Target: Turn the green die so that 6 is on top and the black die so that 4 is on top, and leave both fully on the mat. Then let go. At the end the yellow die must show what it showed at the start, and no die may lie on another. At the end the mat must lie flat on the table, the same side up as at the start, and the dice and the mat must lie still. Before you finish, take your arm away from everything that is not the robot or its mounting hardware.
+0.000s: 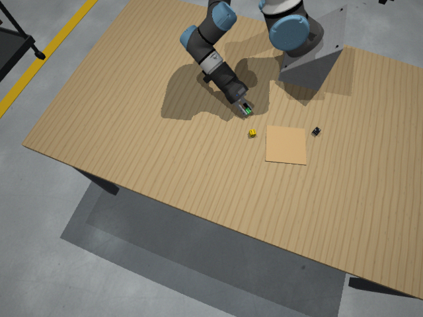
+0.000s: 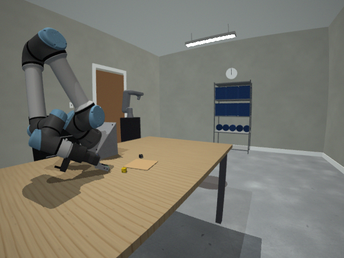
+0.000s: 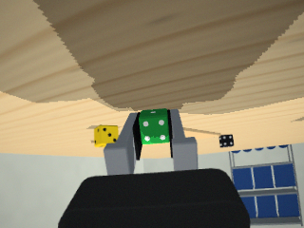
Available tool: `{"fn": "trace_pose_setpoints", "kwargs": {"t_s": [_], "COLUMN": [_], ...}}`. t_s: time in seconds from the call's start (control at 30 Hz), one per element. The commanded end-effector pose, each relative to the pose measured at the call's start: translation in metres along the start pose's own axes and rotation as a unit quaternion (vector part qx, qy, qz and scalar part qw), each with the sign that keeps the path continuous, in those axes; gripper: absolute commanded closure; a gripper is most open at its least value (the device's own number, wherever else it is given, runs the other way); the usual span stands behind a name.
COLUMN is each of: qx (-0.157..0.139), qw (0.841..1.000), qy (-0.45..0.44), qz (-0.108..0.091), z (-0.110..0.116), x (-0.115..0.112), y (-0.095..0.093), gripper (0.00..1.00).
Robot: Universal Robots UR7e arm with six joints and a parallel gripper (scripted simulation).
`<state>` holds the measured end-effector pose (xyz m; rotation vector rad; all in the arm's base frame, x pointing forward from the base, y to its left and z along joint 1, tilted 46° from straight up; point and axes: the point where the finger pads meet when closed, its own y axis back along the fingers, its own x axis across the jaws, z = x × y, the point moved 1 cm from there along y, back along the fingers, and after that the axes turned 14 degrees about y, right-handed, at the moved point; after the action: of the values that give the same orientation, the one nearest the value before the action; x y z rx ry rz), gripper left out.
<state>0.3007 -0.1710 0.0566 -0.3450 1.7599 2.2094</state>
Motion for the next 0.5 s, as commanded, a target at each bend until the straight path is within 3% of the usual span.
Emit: {"fn": "trace_pose_setpoints", "kwargs": {"t_s": [0.0, 0.37, 0.4, 0.47], "qx": [0.0, 0.0, 0.0, 0.0], "qw": [1.0, 1.0, 1.0, 1.0], "qy": [0.0, 0.0, 0.0, 0.0], "qz": [0.0, 0.0, 0.0, 0.0], "z": [0.0001, 0.0001, 0.0001, 0.0001], "x": [-0.0002, -0.0002, -0.0002, -0.0002], "y": [0.0001, 0.0001, 0.0001, 0.0001], "gripper": [0.6, 0.6, 0.54, 0.54]}}
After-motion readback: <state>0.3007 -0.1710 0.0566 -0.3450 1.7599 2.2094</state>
